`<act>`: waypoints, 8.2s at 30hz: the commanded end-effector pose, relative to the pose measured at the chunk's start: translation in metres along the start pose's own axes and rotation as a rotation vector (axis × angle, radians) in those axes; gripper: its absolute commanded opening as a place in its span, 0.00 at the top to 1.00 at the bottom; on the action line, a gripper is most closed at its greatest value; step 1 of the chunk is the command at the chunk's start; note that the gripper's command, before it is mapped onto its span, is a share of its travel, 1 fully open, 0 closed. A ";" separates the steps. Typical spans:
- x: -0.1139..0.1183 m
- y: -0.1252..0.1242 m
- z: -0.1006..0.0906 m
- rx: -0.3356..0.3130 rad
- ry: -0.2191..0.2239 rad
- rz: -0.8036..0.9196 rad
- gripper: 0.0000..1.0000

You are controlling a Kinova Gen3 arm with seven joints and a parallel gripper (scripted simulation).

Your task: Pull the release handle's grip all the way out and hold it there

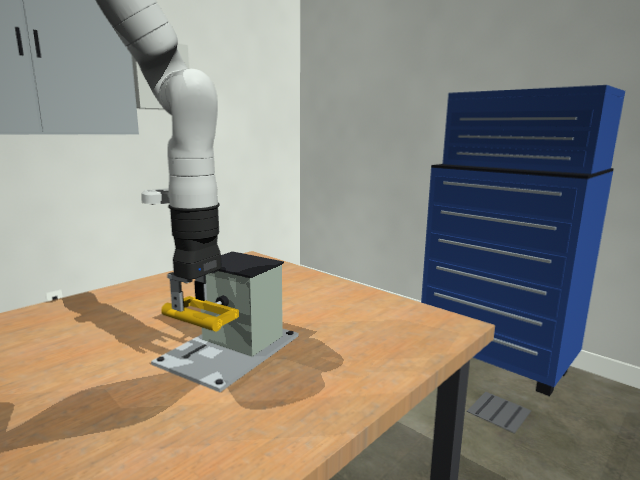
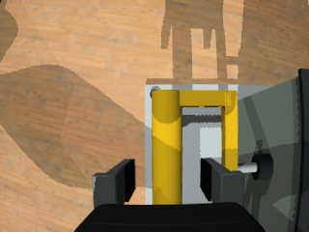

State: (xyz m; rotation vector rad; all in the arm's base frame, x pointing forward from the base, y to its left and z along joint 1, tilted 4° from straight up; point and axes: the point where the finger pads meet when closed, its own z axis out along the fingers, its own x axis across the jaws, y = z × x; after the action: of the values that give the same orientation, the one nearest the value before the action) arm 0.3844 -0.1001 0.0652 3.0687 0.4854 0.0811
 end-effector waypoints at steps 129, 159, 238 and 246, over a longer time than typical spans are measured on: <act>-0.003 0.004 0.040 -0.003 -0.003 0.005 0.07; -0.003 0.004 0.040 -0.004 -0.001 0.005 0.07; -0.004 0.004 0.040 -0.002 -0.006 0.005 1.00; -0.004 0.004 0.040 -0.003 -0.004 0.005 1.00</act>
State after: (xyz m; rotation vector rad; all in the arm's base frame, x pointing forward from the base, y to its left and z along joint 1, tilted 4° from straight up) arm 0.3875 -0.1051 0.0262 3.0680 0.4805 0.0865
